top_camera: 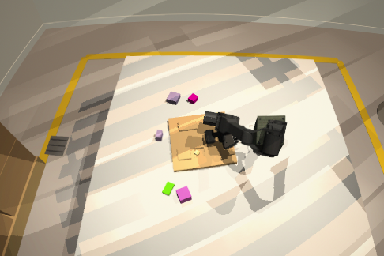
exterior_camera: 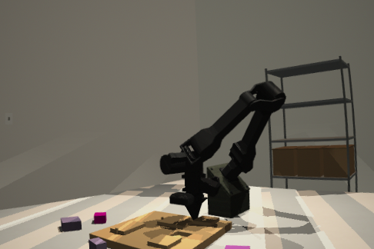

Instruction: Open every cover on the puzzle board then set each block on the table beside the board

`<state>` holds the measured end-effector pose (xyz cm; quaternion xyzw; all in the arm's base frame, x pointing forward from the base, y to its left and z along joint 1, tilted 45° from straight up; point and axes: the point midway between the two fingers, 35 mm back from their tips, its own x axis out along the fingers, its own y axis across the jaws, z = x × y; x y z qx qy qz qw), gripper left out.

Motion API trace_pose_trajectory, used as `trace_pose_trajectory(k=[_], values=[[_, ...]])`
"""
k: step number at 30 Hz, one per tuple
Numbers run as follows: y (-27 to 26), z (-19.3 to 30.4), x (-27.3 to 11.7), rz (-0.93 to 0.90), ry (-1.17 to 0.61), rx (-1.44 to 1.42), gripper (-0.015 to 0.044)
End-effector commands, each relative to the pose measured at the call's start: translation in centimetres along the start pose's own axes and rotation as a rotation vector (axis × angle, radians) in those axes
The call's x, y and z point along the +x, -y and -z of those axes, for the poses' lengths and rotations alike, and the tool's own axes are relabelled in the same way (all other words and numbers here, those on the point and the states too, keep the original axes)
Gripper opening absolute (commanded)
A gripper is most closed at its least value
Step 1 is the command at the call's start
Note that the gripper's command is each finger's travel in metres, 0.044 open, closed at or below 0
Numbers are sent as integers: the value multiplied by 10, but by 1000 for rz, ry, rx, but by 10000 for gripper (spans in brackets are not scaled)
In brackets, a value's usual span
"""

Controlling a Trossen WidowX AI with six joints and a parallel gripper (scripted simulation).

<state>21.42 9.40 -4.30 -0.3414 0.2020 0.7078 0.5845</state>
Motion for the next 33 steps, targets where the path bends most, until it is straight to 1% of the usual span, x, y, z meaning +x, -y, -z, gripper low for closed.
trace_pose_trajectory(k=[1,20,33], values=[[0,-6,-1,5,5,-2,0],[-3,-23,0,5,10,-3,0],[-2,-23,-15,5,7,-3,0]])
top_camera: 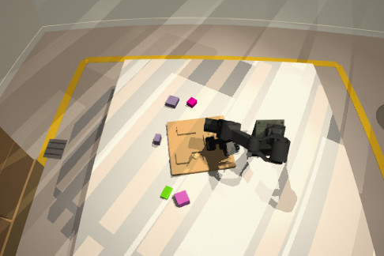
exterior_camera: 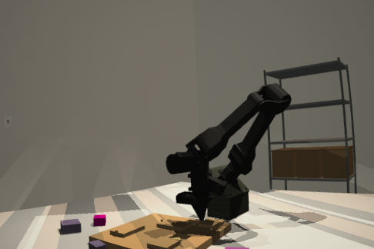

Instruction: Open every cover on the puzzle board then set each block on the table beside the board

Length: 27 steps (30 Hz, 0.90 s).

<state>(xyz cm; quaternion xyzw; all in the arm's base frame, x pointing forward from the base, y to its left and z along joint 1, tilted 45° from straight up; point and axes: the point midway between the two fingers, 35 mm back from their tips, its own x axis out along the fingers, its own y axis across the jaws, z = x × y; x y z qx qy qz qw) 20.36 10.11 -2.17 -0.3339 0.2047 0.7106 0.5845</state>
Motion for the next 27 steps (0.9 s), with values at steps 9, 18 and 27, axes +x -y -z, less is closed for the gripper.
trace_pose_trajectory(k=[9,18,27], values=[[4,-2,-17,13,-3,-14,0],[4,-3,-28,13,-3,-14,0],[3,-5,-40,12,-2,-14,0]])
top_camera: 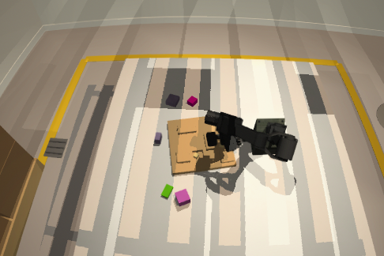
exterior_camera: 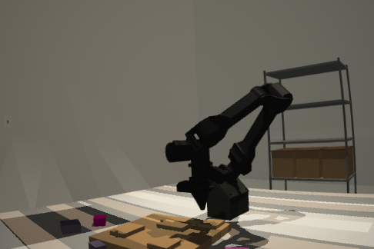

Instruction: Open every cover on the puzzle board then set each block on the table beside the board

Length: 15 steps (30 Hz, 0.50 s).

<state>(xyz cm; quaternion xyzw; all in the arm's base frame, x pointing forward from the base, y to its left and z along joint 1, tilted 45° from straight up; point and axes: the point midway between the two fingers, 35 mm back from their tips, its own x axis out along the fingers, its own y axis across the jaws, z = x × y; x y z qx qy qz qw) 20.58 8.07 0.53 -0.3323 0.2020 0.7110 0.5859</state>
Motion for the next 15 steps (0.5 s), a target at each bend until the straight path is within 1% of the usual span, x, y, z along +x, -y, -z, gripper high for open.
trace_pose_trajectory(k=[1,2,4,15], values=[[3,-1,-7,10,-7,-13,0],[1,0,-1,0,0,0,0],[8,2,-3,1,0,-1,0],[65,21,-14,9,-5,-12,0]])
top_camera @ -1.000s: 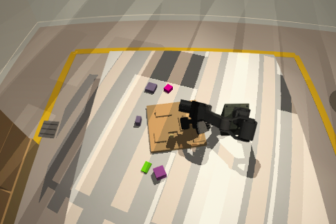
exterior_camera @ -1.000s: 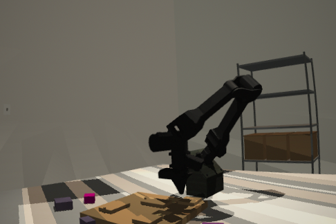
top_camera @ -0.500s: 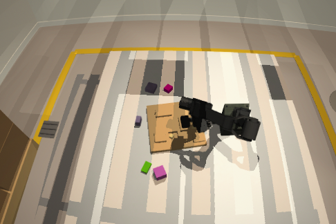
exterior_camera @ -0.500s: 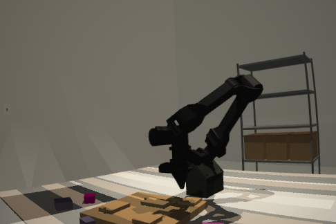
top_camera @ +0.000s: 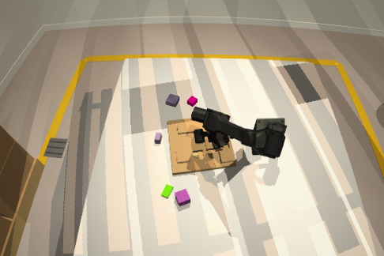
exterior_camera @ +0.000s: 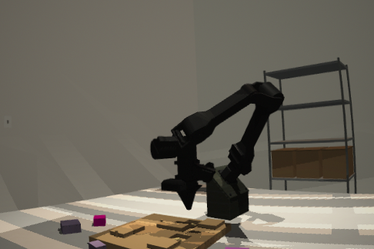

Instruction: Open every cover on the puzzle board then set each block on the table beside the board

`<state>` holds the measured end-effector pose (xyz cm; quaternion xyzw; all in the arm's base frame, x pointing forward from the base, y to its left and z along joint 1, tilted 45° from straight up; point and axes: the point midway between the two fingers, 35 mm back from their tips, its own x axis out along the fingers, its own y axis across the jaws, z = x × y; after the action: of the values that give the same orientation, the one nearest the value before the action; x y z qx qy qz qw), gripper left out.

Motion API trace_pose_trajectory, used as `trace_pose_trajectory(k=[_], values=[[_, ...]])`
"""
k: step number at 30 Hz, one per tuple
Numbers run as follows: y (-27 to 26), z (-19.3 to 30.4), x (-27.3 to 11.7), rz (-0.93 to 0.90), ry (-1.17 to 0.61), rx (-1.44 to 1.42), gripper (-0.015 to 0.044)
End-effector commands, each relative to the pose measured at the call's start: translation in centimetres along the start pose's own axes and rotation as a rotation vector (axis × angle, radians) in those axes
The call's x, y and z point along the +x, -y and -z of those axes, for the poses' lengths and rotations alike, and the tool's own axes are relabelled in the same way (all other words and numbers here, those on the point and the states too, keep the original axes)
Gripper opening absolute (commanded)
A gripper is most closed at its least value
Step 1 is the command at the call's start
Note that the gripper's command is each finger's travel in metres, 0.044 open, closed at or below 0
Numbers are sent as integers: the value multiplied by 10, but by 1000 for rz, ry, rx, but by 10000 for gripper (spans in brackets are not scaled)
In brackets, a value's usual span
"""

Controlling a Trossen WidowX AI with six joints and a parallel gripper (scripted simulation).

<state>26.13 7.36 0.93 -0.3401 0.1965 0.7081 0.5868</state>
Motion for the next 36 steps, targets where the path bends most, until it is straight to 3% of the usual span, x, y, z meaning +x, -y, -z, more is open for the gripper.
trace_pose_trajectory(k=[1,7,36], values=[[18,8,-1,-1,1,2,0],[43,18,-4,3,-1,-3,0],[44,19,-4,3,-1,-3,0]])
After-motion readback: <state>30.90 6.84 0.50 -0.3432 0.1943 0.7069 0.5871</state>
